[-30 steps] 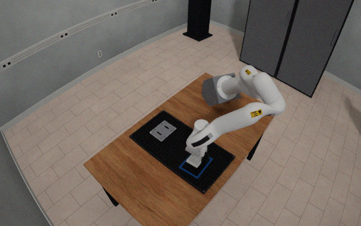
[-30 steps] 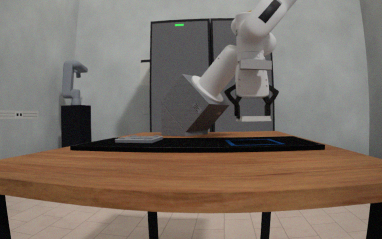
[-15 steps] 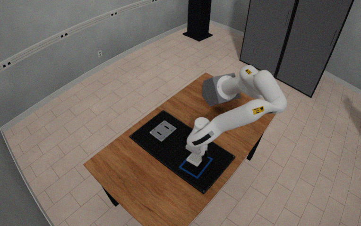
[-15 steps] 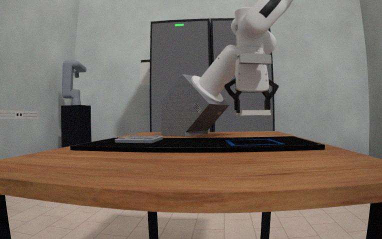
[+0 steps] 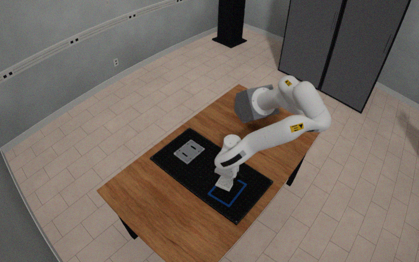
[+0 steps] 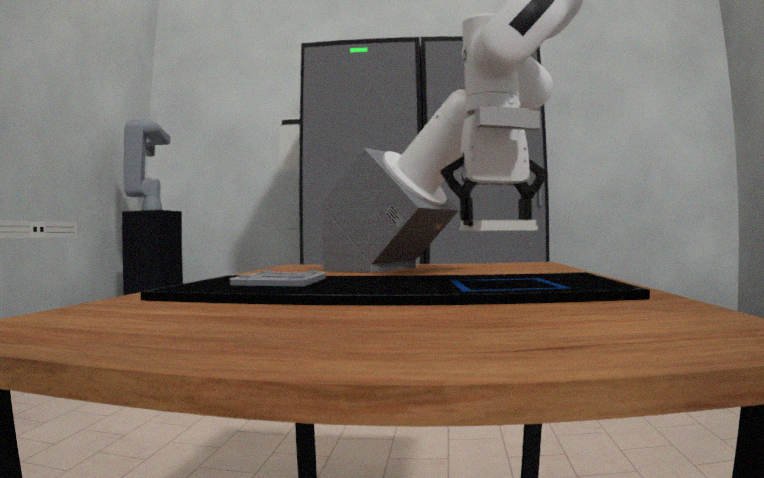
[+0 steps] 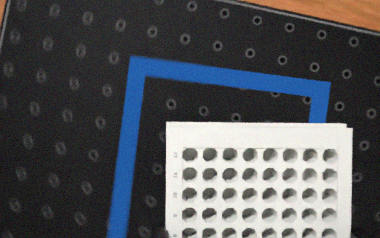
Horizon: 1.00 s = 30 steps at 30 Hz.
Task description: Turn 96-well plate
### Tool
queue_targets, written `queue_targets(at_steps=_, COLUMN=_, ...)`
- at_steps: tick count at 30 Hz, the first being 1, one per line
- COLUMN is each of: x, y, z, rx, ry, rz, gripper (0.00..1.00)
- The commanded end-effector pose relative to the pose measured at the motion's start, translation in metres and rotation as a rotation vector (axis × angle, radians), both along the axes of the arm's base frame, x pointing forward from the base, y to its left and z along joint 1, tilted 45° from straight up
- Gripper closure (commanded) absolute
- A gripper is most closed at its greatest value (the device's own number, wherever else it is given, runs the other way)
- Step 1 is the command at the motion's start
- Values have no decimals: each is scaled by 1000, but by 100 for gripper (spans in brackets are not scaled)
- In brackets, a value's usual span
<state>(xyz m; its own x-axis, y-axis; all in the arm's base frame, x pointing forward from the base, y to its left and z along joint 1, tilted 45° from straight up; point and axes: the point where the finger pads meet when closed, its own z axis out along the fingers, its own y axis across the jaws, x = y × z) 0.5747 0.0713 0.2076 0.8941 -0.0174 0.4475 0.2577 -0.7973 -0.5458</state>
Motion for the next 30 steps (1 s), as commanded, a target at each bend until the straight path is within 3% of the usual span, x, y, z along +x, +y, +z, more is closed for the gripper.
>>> queue_targets(at_steps=1, x=-1, y=-10, z=-8, rx=-45, ry=-87, rz=88, gripper=100)
queue_targets(at_steps=30, x=-9, y=-73, z=-62, rx=-354, ry=-590, rz=677, gripper=100)
